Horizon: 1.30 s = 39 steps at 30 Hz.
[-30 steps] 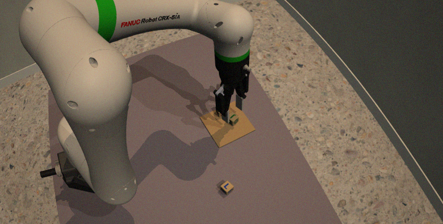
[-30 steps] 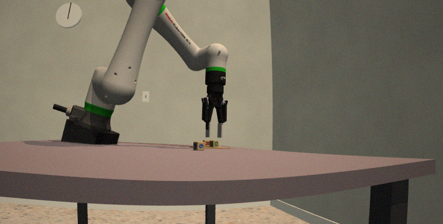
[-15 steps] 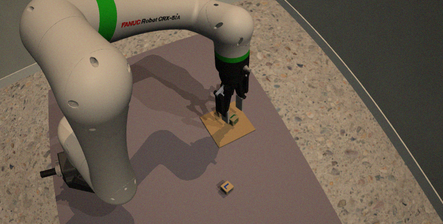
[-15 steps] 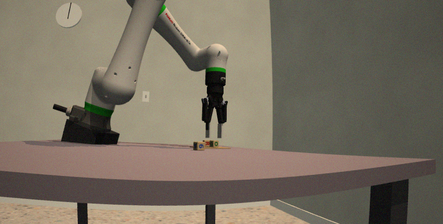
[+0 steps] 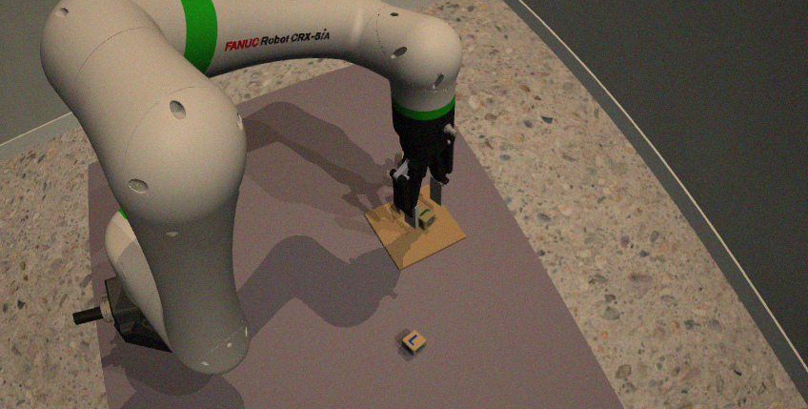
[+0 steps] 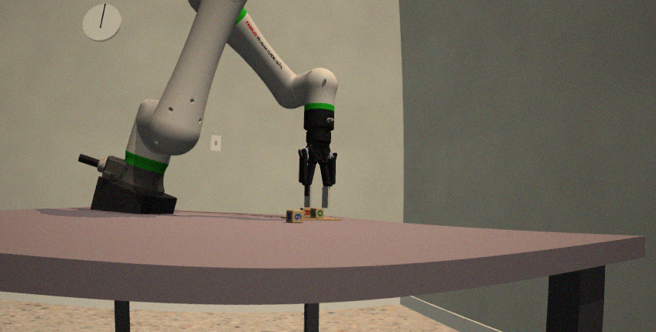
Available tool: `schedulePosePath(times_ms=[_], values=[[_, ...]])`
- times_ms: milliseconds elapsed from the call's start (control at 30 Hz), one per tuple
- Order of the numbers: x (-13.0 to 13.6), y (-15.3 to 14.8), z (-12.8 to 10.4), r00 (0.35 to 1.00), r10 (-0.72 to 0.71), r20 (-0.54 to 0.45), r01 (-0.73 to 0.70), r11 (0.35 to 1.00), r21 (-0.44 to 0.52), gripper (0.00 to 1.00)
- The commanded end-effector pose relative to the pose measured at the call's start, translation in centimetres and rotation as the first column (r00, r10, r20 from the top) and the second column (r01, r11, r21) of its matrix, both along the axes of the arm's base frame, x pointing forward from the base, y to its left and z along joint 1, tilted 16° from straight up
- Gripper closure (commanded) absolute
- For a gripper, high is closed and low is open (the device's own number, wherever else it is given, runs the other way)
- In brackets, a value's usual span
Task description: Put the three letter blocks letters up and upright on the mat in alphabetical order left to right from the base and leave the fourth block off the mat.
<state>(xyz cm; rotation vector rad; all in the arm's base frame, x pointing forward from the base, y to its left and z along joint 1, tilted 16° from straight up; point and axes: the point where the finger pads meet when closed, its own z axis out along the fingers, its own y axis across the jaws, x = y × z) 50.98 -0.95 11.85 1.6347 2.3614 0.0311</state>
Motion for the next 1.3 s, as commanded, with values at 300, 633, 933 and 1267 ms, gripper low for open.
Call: schedulePosePath(times_ms=[300,633,933,1267], values=[[0.5,-0.3,-2.0,1.000,0.000,0.001,0.000,1.000,0.000,0.60],[0.6,-0.4,-2.6,1.000,0.000,0.001,0.000,1.000,0.000,0.60],[0.6,-0.4,-2.6,1.000,0.000,0.001,0.000,1.000,0.000,0.72],[0.6,-0.4,-2.6,1.000,0.000,0.001,0.000,1.000,0.000,0.72]])
